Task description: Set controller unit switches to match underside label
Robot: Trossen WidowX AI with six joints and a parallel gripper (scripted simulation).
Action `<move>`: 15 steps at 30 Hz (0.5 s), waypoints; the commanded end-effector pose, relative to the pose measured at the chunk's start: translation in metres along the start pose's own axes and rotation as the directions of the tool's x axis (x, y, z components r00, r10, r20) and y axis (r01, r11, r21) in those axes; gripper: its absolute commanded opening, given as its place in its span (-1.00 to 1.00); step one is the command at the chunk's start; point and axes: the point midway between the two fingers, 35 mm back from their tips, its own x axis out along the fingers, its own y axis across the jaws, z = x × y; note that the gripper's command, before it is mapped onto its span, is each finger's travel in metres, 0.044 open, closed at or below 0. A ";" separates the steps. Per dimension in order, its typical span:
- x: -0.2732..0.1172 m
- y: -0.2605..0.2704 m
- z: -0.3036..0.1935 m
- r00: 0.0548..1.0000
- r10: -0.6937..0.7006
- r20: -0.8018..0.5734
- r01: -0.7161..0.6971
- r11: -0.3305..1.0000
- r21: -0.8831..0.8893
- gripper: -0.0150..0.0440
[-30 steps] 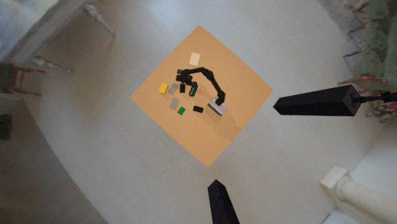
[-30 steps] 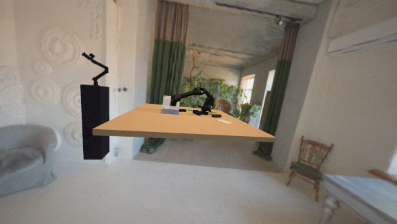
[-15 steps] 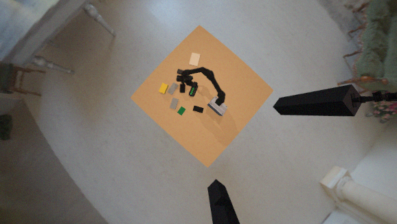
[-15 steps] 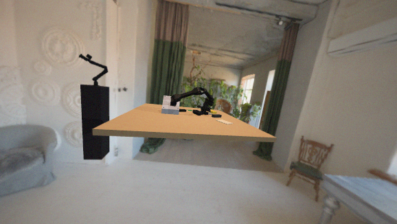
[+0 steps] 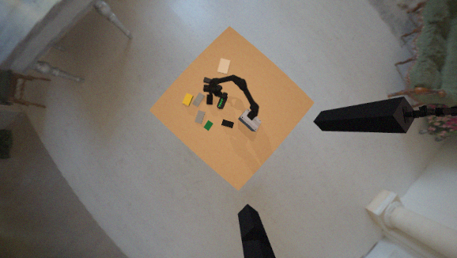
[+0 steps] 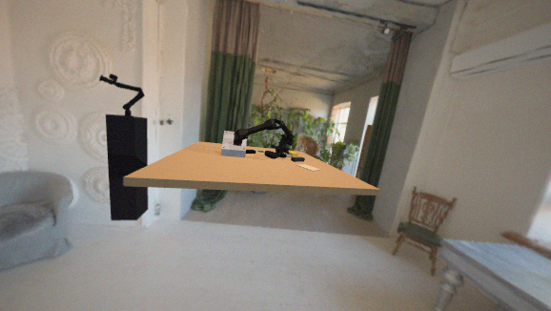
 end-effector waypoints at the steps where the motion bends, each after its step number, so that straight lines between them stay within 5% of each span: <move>1: 0.000 -0.003 0.002 1.000 0.000 0.003 0.000 1.000 -0.006 -0.49; 15: 0.004 -0.017 0.001 1.000 0.000 0.003 0.000 1.000 -0.007 -0.49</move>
